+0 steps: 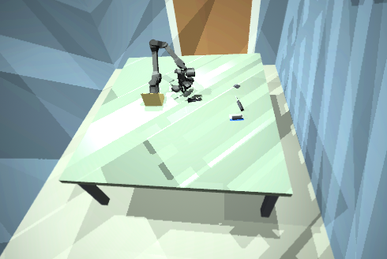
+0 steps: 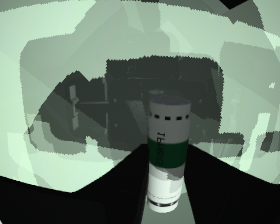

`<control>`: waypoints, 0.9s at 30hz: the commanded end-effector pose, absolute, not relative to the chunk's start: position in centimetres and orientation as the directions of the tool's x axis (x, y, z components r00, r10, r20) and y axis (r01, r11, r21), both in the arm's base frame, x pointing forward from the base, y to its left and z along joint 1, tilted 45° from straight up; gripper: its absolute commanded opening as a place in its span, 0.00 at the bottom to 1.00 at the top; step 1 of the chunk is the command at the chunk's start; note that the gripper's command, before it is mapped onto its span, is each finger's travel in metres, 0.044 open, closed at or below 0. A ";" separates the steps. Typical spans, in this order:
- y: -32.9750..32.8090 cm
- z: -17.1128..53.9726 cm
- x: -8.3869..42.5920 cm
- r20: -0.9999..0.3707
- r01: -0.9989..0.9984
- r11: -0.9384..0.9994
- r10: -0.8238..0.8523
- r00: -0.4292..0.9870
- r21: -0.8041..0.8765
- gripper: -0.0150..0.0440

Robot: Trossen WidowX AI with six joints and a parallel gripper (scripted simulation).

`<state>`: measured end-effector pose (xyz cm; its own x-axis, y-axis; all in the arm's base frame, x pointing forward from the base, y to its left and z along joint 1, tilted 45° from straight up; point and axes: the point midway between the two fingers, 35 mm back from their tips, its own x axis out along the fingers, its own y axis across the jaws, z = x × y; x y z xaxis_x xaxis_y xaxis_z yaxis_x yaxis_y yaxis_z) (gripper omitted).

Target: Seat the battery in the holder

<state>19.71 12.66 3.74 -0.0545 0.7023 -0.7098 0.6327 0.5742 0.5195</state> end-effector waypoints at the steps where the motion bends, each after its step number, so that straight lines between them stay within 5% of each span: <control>1: 12.0 4.4 19.8 -0.709 0.634 0.573 0.703 -0.055 0.518 0.35; 12: 9.0 7.2 20.3 -0.709 0.615 0.584 0.703 -0.055 0.530 0.35; 27: 4.8 5.2 26.2 -0.714 0.104 0.715 0.699 -0.051 0.692 0.35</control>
<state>24.95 5.94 5.78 -0.0525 0.7018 -0.7105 0.2169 0.7025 0.6778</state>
